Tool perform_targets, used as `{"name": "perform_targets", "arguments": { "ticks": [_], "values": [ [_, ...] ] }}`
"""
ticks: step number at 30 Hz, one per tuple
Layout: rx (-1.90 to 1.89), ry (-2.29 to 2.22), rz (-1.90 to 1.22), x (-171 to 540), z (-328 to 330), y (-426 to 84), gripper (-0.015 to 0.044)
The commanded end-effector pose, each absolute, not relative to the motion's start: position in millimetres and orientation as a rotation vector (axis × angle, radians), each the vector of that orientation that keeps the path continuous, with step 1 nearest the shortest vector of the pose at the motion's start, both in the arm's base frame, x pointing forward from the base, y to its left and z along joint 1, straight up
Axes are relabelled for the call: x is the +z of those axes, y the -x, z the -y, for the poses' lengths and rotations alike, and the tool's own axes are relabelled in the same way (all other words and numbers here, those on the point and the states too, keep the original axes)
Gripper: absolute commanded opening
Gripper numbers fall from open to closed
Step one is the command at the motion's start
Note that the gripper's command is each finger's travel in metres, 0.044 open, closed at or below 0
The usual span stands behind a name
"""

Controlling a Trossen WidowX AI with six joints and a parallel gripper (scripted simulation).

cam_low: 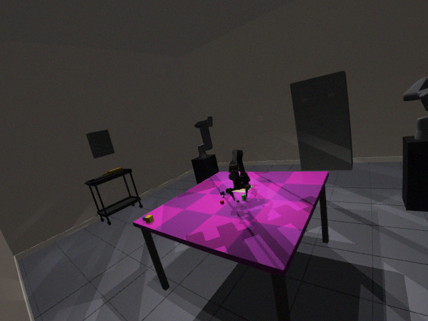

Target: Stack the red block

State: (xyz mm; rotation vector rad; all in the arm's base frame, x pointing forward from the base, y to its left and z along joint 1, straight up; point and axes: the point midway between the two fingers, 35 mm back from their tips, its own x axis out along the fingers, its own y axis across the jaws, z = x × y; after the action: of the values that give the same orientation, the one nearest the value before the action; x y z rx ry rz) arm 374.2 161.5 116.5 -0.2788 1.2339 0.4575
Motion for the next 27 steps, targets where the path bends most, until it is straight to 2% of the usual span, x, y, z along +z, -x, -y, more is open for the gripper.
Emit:
{"name": "perform_targets", "arguments": {
  "ticks": [1,9,18,27],
  "values": [
    [0.381,0.267,-1.291,115.7,-115.3,-381.5,0.0440],
    [0.260,0.211,-1.379,117.1,-43.0,-378.9,0.0440],
    [0.182,0.200,-1.514,122.7,41.3,-353.2,0.0440],
    [0.178,0.197,-1.525,117.7,46.9,-349.2,0.0440]
  ]
}}
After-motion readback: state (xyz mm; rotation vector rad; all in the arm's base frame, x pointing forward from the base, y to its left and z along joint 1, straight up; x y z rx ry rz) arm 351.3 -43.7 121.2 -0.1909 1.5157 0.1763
